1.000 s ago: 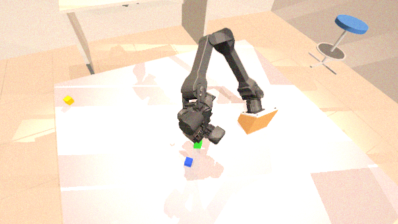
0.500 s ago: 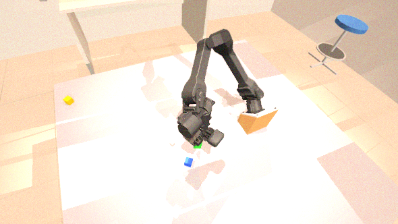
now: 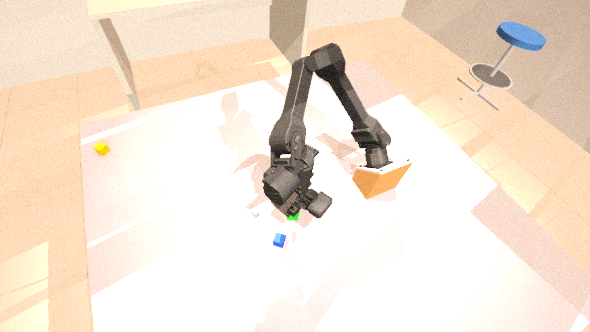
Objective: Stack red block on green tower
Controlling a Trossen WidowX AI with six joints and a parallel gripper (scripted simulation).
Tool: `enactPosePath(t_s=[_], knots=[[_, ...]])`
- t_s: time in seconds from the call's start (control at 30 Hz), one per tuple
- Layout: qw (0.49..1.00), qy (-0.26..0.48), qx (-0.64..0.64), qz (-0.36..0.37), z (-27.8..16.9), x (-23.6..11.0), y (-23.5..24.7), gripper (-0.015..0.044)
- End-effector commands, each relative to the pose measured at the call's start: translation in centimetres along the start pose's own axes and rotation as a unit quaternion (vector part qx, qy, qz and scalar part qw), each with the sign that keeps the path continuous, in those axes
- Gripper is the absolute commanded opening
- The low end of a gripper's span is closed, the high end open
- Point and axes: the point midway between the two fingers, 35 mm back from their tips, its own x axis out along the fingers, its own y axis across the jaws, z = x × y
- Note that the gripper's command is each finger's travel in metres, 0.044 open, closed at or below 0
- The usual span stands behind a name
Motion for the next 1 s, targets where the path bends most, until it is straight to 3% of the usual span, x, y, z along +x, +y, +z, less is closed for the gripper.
enactPosePath(t_s=[0.0, 0.03, 0.6, 0.97], knots=[[1.0, -0.001, -0.003, -0.002, 0.06, -0.22, -0.03, 0.0], [1.0, -0.001, -0.003, -0.002, 0.07, -0.45, -0.02, 0.0], [1.0, 0.001, -0.001, 0.0, -0.01, -0.04, -0.02, 0.044], [1.0, 0.001, -0.001, 0.0, -0.01, -0.04, -0.02, 0.044]])
